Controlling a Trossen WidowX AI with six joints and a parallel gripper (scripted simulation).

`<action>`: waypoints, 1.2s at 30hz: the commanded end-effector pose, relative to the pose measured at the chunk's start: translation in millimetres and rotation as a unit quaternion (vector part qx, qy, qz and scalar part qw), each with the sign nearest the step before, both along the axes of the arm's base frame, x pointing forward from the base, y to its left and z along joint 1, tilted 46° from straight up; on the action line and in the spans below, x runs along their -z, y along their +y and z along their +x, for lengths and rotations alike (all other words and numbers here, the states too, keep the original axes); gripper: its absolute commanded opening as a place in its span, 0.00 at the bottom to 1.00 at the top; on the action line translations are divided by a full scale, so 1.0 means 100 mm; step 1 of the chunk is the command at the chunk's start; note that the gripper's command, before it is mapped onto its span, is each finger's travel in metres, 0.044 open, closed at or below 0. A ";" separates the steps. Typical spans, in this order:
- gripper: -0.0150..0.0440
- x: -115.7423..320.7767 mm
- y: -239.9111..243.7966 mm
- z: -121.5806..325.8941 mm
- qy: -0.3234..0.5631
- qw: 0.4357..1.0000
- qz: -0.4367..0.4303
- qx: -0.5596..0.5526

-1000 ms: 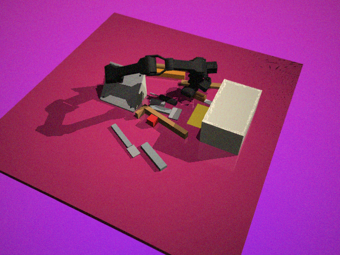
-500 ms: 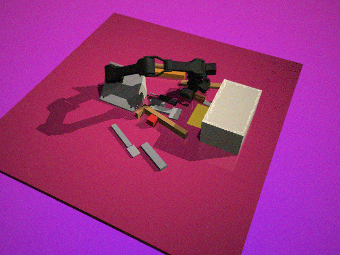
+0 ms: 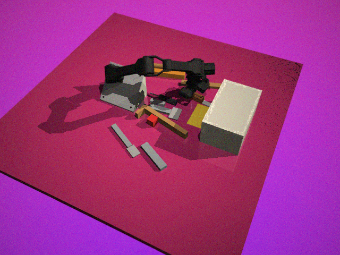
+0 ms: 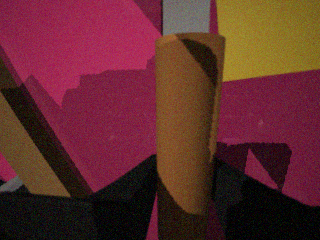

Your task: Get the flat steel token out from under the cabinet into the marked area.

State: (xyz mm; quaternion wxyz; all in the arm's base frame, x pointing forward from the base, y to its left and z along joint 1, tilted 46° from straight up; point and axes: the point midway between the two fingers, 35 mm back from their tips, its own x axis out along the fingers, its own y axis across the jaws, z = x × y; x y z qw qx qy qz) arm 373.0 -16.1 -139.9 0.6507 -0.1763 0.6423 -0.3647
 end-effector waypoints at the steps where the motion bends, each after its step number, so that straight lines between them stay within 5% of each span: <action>1: 0.25 0.01 0.01 -0.07 0.001 1.000 -0.002 0.001; 36: 0.25 0.07 0.12 -0.45 0.002 1.000 -0.001 0.001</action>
